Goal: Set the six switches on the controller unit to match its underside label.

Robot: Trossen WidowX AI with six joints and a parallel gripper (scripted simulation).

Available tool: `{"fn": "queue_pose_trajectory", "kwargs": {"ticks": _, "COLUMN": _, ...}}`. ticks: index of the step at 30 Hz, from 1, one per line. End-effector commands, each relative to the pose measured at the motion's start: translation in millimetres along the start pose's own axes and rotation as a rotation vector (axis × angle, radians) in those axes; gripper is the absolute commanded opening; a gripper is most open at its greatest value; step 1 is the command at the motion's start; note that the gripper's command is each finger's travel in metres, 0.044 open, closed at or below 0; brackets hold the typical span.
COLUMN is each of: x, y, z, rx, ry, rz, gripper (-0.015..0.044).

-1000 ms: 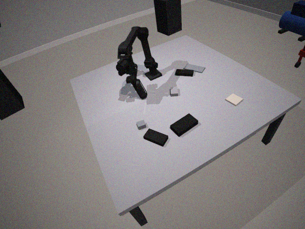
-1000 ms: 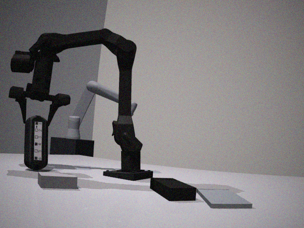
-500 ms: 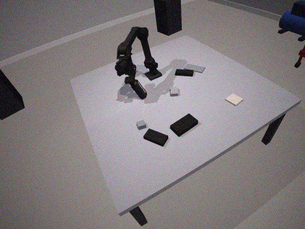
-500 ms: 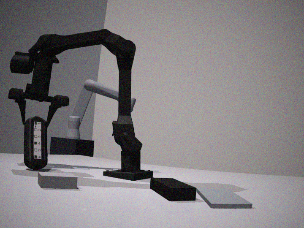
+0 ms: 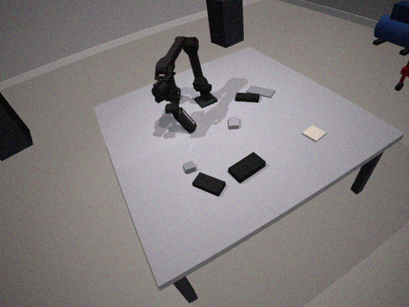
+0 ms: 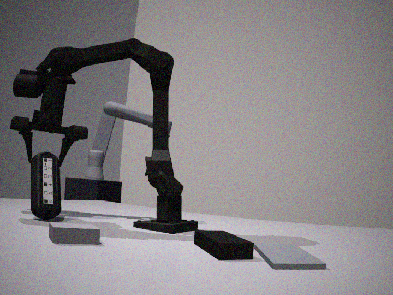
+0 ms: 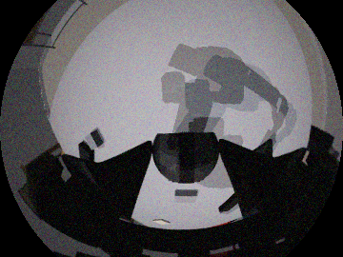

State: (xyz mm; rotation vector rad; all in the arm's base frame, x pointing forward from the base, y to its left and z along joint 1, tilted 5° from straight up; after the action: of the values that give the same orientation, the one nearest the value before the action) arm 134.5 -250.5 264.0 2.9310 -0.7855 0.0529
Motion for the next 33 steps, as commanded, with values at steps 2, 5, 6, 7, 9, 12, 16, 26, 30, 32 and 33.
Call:
{"fn": "queue_pose_trajectory", "kwargs": {"ticks": 2, "x": 0, "y": 3, "z": 6, "rx": 0.007, "ry": -0.013, "rz": -0.005, "gripper": 0.0338}}
{"fn": "queue_pose_trajectory", "kwargs": {"ticks": 5, "x": 0, "y": 5, "z": 7, "rx": 0.007, "ry": -0.013, "rz": -0.005, "gripper": 0.0338}}
{"fn": "queue_pose_trajectory", "kwargs": {"ticks": 6, "x": 0, "y": 6, "z": 7, "rx": 0.007, "ry": -0.013, "rz": -0.005, "gripper": 0.0338}}
{"fn": "queue_pose_trajectory", "kwargs": {"ticks": 7, "x": 0, "y": 7, "z": 8, "rx": 0.007, "ry": -0.013, "rz": -0.005, "gripper": 0.0338}}
{"fn": "queue_pose_trajectory", "kwargs": {"ticks": 9, "x": 0, "y": 8, "z": 8, "rx": 0.007, "ry": -0.013, "rz": -0.005, "gripper": 0.0338}}
{"fn": "queue_pose_trajectory", "kwargs": {"ticks": 12, "x": 0, "y": 10, "z": 9, "rx": 0.007, "ry": -0.014, "rz": -0.005, "gripper": 0.0338}}
{"fn": "queue_pose_trajectory", "kwargs": {"ticks": 16, "x": -1, "y": 13, "z": 11, "rx": 0.006, "ry": -0.014, "rz": -0.005, "gripper": 0.0338}}
{"fn": "queue_pose_trajectory", "kwargs": {"ticks": 26, "x": -1, "y": 20, "z": 15, "rx": 0.006, "ry": -0.014, "rz": -0.005, "gripper": 0.0338}}
{"fn": "queue_pose_trajectory", "kwargs": {"ticks": 30, "x": -2, "y": 22, "z": 17, "rx": 0.005, "ry": -0.014, "rz": -0.005, "gripper": 0.0338}}
{"fn": "queue_pose_trajectory", "kwargs": {"ticks": 32, "x": -2, "y": 24, "z": 18, "rx": 0.005, "ry": -0.014, "rz": -0.005, "gripper": 0.0338}}
{"fn": "queue_pose_trajectory", "kwargs": {"ticks": 33, "x": -2, "y": 24, "z": 18, "rx": 0.005, "ry": -0.014, "rz": -0.005, "gripper": 0.0338}}
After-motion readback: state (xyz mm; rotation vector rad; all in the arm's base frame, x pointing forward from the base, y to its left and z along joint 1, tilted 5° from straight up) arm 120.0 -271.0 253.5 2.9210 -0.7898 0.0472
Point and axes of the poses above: the point midway between the two fingers, 35 mm back from their tips, its own z axis out along the fingers, its own x axis across the jaws, y = z × x, the point moved 10 cm from there along -z, back along the fingers, and after that the axes turned 6 degrees about -z, right-handed, at the moved point
